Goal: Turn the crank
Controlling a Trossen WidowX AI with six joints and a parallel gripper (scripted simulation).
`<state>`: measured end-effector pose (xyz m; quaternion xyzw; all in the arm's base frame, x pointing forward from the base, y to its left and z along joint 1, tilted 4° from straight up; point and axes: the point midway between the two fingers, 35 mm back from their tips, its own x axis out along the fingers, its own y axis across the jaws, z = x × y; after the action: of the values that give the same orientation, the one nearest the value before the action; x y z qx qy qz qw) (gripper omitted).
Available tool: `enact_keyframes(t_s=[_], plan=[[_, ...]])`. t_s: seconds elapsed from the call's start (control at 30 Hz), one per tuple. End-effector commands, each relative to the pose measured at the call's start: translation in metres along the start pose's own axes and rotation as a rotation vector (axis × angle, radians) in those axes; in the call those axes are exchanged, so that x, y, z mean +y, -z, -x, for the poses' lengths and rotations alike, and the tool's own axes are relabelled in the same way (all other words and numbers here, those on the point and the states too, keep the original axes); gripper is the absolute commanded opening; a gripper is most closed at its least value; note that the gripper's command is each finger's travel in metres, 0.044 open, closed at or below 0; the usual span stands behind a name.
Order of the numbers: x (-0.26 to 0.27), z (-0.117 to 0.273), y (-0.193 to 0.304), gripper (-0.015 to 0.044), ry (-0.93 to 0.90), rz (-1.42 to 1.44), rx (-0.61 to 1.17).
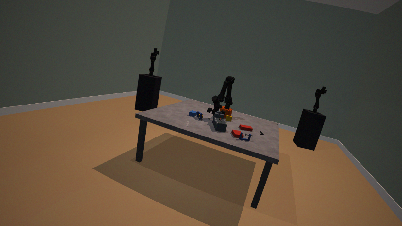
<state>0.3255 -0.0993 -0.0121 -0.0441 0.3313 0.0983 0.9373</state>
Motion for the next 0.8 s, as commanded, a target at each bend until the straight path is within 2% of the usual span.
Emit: enact_keyframes(t_s=[0.0, 0.77], plan=[[0.0086, -0.0026, 0.0026, 0.0000, -0.022, -0.003, 0.009], [0.0158, -0.0024, 0.0027, 0.0000, -0.023, -0.004, 0.009]])
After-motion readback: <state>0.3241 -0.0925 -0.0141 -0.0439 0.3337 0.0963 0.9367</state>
